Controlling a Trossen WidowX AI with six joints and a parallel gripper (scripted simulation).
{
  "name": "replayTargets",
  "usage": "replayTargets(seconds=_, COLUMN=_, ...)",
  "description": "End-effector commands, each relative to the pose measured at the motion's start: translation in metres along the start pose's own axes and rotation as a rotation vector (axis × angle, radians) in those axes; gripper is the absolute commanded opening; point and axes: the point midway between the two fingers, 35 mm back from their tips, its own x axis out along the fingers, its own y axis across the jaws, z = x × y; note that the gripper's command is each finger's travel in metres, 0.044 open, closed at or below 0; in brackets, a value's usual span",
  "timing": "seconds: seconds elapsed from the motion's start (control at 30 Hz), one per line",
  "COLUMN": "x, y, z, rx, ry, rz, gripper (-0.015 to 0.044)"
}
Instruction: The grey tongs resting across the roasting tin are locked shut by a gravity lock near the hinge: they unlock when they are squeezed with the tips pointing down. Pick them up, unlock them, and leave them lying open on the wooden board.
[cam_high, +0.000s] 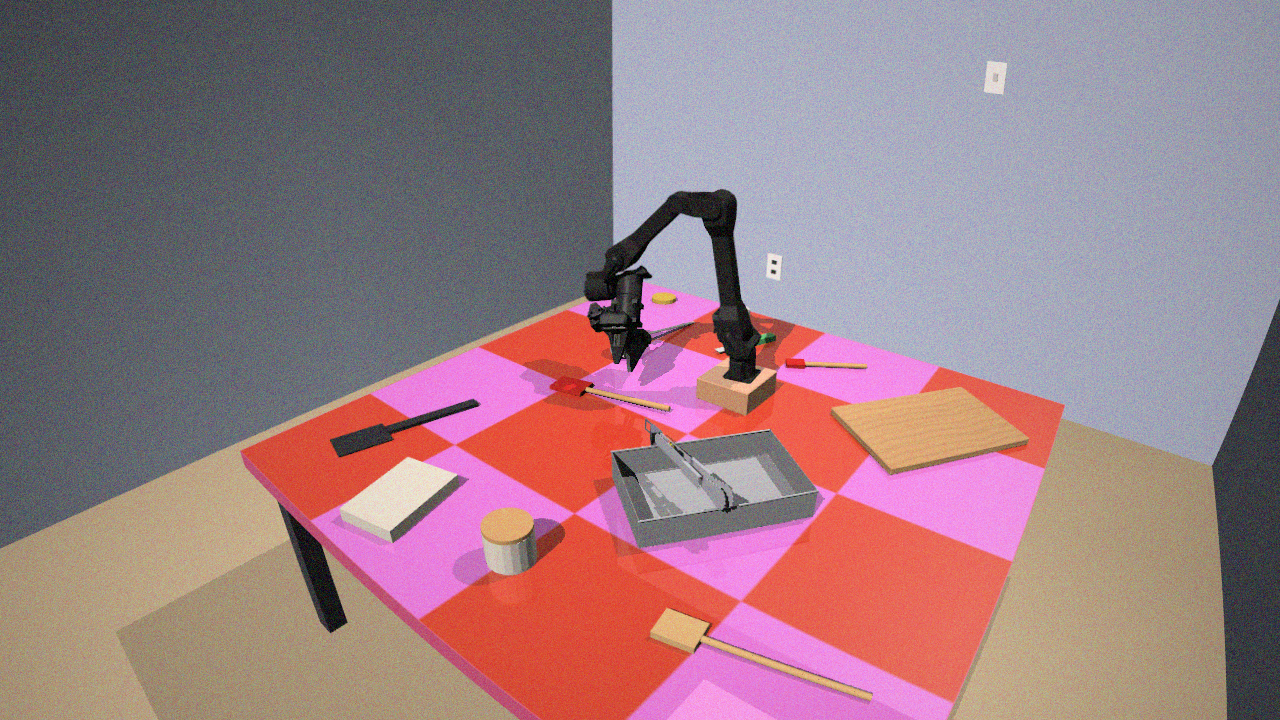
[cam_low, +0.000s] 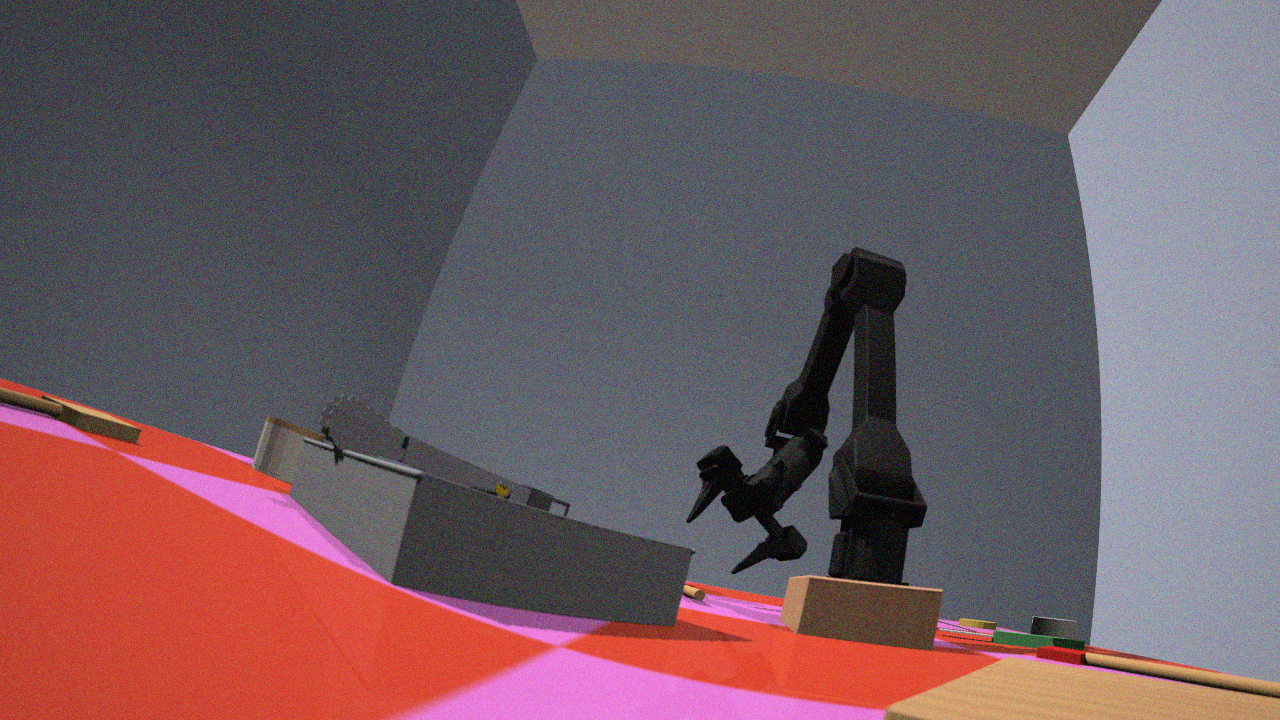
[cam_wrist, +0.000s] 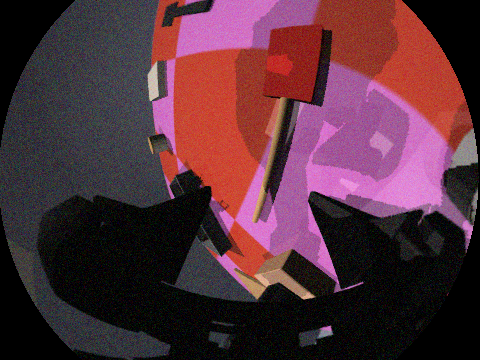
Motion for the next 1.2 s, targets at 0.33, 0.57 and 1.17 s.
replayTargets(seconds=0.33, x=0.068, y=0.119, z=0.003, rx=0.283, ry=0.097, rz=-0.322, gripper=0.0440)
replayTargets(seconds=0.57, x=0.108, y=0.192, z=-0.037, rx=0.306, ry=0.057, rz=-0.429, gripper=0.0440)
replayTargets(seconds=1.17, x=0.156, y=0.275, z=-0.125, rx=0.380, ry=-0.089, rz=-0.489, gripper=0.0440)
